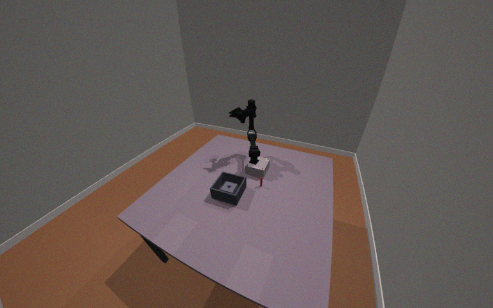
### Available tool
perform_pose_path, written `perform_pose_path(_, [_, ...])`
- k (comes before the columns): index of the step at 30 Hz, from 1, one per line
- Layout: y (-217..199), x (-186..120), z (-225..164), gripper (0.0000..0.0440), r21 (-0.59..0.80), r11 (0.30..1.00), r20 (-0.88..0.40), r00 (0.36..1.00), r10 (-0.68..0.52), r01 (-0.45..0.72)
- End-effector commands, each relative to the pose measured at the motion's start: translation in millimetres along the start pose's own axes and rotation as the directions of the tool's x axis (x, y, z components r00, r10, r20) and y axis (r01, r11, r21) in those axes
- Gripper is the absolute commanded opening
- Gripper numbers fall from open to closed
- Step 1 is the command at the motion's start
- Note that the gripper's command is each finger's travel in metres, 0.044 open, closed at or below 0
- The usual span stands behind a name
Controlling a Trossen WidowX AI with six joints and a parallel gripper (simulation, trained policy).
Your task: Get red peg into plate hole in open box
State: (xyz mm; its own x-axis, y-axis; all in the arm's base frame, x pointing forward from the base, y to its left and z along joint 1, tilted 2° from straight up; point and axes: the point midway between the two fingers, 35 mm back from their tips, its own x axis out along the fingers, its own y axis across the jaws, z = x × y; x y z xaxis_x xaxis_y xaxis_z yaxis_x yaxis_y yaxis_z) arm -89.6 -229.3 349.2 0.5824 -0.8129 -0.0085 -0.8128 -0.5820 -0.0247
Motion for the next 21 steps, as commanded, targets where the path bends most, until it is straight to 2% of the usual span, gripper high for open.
perform_pose_path(1, [-1.9,-0.1,0.7,0.0415,0.027,1.000,0.002,1.000,-0.010,0.010])
perform_pose_path(3, [-8.7,0.1,1.0,0.0439,0.100,0.994,0.008,0.999,-0.035,0.034])
perform_pose_path(9, [-46.7,1.9,-4.5,0.0440,0.334,0.936,0.041,0.991,-0.127,0.106])
perform_pose_path(15, [-96.7,3.2,-7.4,0.0440,0.535,0.836,0.105,0.971,-0.214,0.126])
perform_pose_path(21, [-143.4,2.2,-2.2,0.0440,0.697,0.713,0.187,0.942,-0.280,0.074])
